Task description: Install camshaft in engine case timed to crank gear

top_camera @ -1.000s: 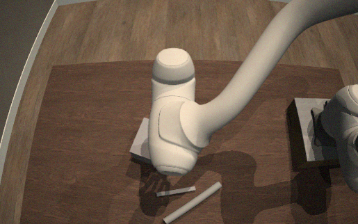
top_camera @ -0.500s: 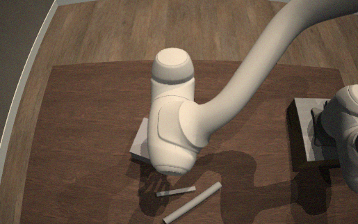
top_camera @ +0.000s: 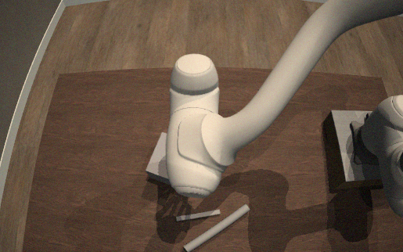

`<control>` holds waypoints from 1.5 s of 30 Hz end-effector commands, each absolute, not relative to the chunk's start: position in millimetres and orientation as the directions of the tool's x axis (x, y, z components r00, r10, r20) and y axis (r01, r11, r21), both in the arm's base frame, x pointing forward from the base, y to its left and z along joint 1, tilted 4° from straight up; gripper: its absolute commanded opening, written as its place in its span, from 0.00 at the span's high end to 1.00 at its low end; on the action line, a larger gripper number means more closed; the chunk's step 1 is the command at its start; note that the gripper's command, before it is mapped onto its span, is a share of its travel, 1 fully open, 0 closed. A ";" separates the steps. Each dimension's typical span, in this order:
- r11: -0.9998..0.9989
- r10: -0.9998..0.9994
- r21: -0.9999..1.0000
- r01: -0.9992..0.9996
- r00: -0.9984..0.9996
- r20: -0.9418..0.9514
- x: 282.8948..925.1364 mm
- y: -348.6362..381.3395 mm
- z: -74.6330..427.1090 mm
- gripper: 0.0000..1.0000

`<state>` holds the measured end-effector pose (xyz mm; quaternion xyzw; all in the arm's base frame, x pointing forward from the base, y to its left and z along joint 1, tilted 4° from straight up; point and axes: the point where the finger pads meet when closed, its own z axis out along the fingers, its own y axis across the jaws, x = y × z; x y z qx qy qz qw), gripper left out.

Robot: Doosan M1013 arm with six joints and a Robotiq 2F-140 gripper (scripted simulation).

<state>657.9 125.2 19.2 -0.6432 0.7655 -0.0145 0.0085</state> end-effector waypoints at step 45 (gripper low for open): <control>0.180 -0.984 -0.031 -0.983 -0.180 -0.001 659.6 124.7 19.8 0.81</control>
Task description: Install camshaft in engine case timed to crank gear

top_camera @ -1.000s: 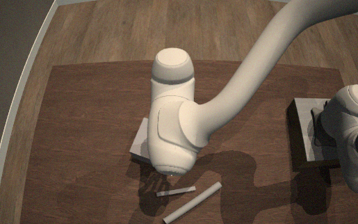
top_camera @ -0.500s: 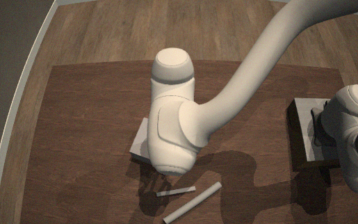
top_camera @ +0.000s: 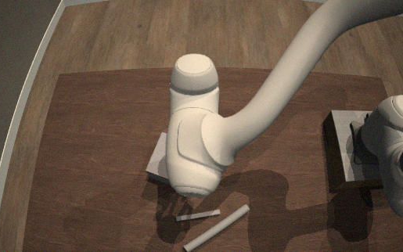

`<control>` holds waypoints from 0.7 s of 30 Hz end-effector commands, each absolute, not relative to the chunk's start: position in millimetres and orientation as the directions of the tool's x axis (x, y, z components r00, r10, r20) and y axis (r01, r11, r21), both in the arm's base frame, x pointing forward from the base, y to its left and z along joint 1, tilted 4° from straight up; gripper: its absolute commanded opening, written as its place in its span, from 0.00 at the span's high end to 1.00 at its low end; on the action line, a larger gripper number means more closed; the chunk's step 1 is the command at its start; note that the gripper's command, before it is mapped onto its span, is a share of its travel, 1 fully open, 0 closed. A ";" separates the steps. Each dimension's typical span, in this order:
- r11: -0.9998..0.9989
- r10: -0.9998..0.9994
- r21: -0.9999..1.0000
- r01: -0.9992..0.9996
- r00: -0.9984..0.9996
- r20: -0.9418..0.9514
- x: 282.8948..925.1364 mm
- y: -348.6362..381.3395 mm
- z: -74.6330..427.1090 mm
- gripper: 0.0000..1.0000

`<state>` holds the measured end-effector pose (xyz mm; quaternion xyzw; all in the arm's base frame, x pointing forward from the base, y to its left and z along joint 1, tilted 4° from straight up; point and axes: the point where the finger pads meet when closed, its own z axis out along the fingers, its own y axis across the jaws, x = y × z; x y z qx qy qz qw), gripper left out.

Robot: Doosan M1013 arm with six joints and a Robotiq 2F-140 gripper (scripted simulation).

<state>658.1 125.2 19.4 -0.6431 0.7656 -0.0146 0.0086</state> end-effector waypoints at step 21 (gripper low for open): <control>0.180 -0.984 -0.031 -0.983 -0.180 -0.001 659.0 124.8 36.5 0.81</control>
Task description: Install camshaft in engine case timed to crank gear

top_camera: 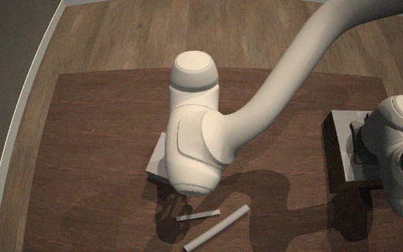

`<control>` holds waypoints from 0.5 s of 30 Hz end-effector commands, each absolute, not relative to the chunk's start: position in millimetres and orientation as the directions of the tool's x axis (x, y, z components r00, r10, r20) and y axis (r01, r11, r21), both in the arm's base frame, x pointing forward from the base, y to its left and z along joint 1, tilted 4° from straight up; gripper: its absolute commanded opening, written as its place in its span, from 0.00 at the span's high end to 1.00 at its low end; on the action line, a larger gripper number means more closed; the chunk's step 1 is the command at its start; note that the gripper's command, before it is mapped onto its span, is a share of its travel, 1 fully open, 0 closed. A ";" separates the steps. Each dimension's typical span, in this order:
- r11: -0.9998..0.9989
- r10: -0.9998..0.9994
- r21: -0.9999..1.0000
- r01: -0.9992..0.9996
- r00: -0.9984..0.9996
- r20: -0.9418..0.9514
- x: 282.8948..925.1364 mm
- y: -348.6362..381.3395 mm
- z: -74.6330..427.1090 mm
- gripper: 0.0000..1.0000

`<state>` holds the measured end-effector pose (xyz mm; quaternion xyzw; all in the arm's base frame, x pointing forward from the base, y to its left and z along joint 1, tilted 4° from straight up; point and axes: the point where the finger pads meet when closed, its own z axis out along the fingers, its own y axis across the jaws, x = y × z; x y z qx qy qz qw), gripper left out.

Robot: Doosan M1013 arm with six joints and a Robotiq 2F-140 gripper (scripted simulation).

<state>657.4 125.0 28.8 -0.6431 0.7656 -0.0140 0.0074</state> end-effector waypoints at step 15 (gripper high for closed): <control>0.180 -0.984 -0.031 -0.983 -0.180 -0.001 658.1 125.0 65.8 0.81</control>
